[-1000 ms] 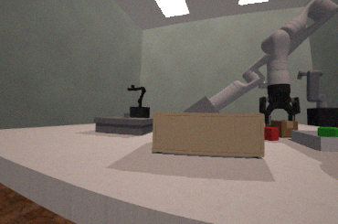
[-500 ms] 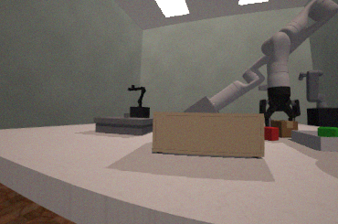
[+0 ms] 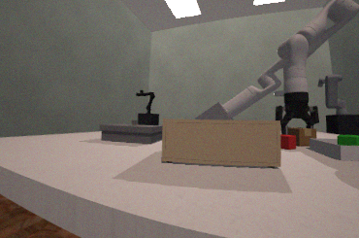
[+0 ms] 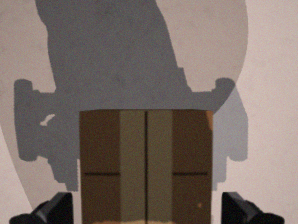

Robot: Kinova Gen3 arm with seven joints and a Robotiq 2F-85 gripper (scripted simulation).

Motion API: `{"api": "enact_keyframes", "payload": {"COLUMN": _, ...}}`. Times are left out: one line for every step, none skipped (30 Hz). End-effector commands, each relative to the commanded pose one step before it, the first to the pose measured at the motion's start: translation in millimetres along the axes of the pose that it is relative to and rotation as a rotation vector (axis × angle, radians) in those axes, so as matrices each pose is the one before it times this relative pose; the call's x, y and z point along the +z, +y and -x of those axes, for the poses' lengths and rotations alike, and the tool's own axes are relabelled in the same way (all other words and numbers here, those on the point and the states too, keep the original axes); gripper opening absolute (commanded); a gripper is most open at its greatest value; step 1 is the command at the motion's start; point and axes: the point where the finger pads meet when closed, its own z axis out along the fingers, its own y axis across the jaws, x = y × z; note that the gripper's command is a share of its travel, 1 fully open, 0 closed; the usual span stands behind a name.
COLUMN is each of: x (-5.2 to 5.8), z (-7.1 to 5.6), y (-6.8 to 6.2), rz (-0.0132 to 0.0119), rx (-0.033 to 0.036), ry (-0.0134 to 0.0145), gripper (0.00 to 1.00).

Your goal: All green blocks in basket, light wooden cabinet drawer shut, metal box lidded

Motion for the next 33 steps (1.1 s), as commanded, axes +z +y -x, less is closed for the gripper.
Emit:
{"api": "enact_keyframes", "payload": {"x": -0.42, "z": 0.34, "y": -0.25, "rz": -0.00058, "rx": 0.00016, "ry": -0.00123, "gripper": 0.93}}
{"api": "enact_keyframes", "payload": {"x": 0.00, "z": 0.00, "y": 0.00, "rz": 0.00000, "rx": 0.00000, "ry": 0.00000, "gripper": 0.93}}
{"api": "enact_keyframes", "payload": {"x": 0.00, "z": 0.00, "y": 0.00, "rz": 0.00000, "rx": 0.00000, "ry": 0.00000, "gripper": 0.93}}
{"api": "enact_keyframes", "payload": {"x": 0.00, "z": 0.00, "y": 0.00, "rz": 0.00000, "rx": 0.00000, "ry": 0.00000, "gripper": 0.93}}
{"api": "enact_keyframes", "payload": {"x": 0.00, "z": 0.00, "y": 0.00, "rz": 0.00000, "rx": 0.00000, "ry": 0.00000, "gripper": 0.93}}
{"api": "enact_keyframes", "payload": {"x": 0.00, "z": 0.00, "y": 0.00, "rz": 0.00000, "rx": 0.00000, "ry": 0.00000, "gripper": 0.93}}
{"api": "enact_keyframes", "payload": {"x": 0.00, "z": 0.00, "y": 0.00, "rz": 0.00000, "rx": 0.00000, "ry": 0.00000, "gripper": 0.93}}
{"api": "enact_keyframes", "payload": {"x": 0.00, "z": 0.00, "y": 0.00, "rz": 0.00000, "rx": 0.00000, "ry": 0.00000, "gripper": 0.93}}
{"api": "enact_keyframes", "payload": {"x": 0.00, "z": 0.00, "y": 0.00, "rz": 0.00000, "rx": 0.00000, "ry": 0.00000, "gripper": 0.93}}
{"api": "enact_keyframes", "payload": {"x": 0.00, "z": 0.00, "y": 0.00, "rz": 0.00000, "rx": 0.00000, "ry": 0.00000, "gripper": 0.93}}
{"api": "enact_keyframes", "payload": {"x": 0.00, "z": 0.00, "y": 0.00, "rz": 0.00000, "rx": 0.00000, "ry": 0.00000, "gripper": 0.93}}
{"api": "enact_keyframes", "payload": {"x": 0.00, "z": 0.00, "y": 0.00, "rz": 0.00000, "rx": 0.00000, "ry": 0.00000, "gripper": 0.93}}
{"api": "enact_keyframes", "payload": {"x": 0.00, "z": 0.00, "y": 0.00, "rz": 0.00000, "rx": 0.00000, "ry": 0.00000, "gripper": 0.93}}
{"api": "enact_keyframes", "payload": {"x": 0.00, "z": 0.00, "y": 0.00, "rz": 0.00000, "rx": 0.00000, "ry": 0.00000, "gripper": 0.93}}
{"api": "enact_keyframes", "payload": {"x": 0.00, "z": 0.00, "y": 0.00, "rz": 0.00000, "rx": 0.00000, "ry": 0.00000, "gripper": 0.93}}
{"api": "enact_keyframes", "payload": {"x": 0.00, "z": 0.00, "y": 0.00, "rz": 0.00000, "rx": 0.00000, "ry": 0.00000, "gripper": 0.93}}
{"api": "enact_keyframes", "payload": {"x": 0.00, "z": 0.00, "y": 0.00, "rz": 0.00000, "rx": 0.00000, "ry": 0.00000, "gripper": 0.93}}
{"api": "enact_keyframes", "payload": {"x": 0.00, "z": 0.00, "y": 0.00, "rz": 0.00000, "rx": 0.00000, "ry": 0.00000, "gripper": 0.93}}
{"api": "enact_keyframes", "payload": {"x": 0.00, "z": 0.00, "y": 0.00, "rz": 0.00000, "rx": 0.00000, "ry": 0.00000, "gripper": 0.93}}
{"api": "enact_keyframes", "payload": {"x": 0.00, "z": 0.00, "y": 0.00, "rz": 0.00000, "rx": 0.00000, "ry": 0.00000, "gripper": 0.93}}
{"api": "enact_keyframes", "payload": {"x": 0.00, "z": 0.00, "y": 0.00, "rz": 0.00000, "rx": 0.00000, "ry": 0.00000, "gripper": 0.93}}
{"api": "enact_keyframes", "payload": {"x": 0.00, "z": 0.00, "y": 0.00, "rz": 0.00000, "rx": 0.00000, "ry": 0.00000, "gripper": 0.93}}
{"api": "enact_keyframes", "payload": {"x": 0.00, "z": 0.00, "y": 0.00, "rz": 0.00000, "rx": 0.00000, "ry": 0.00000, "gripper": 0.93}}
{"api": "enact_keyframes", "payload": {"x": 0.00, "z": 0.00, "y": 0.00, "rz": 0.00000, "rx": 0.00000, "ry": 0.00000, "gripper": 0.93}}
{"api": "enact_keyframes", "payload": {"x": 0.00, "z": 0.00, "y": 0.00, "rz": 0.00000, "rx": 0.00000, "ry": 0.00000, "gripper": 0.67}}
{"api": "enact_keyframes", "payload": {"x": 0.00, "z": 0.00, "y": 0.00, "rz": 0.00000, "rx": 0.00000, "ry": 0.00000, "gripper": 0.67}}
{"api": "enact_keyframes", "payload": {"x": 0.00, "z": 0.00, "y": 0.00, "rz": 0.00000, "rx": 0.00000, "ry": 0.00000, "gripper": 0.67}}
{"api": "enact_keyframes", "payload": {"x": 0.00, "z": 0.00, "y": 0.00, "rz": 0.00000, "rx": 0.00000, "ry": 0.00000, "gripper": 0.67}}
{"api": "enact_keyframes", "payload": {"x": 0.00, "z": 0.00, "y": 0.00, "rz": 0.00000, "rx": 0.00000, "ry": 0.00000, "gripper": 0.67}}
{"api": "enact_keyframes", "payload": {"x": 0.00, "z": 0.00, "y": 0.00, "rz": 0.00000, "rx": 0.00000, "ry": 0.00000, "gripper": 0.67}}
{"api": "enact_keyframes", "payload": {"x": 0.00, "z": 0.00, "y": 0.00, "rz": 0.00000, "rx": 0.00000, "ry": 0.00000, "gripper": 0.67}}
{"api": "enact_keyframes", "payload": {"x": 0.00, "z": 0.00, "y": 0.00, "rz": 0.00000, "rx": 0.00000, "ry": 0.00000, "gripper": 0.67}}
{"api": "enact_keyframes", "payload": {"x": 0.00, "z": 0.00, "y": 0.00, "rz": 0.00000, "rx": 0.00000, "ry": 0.00000, "gripper": 0.67}}
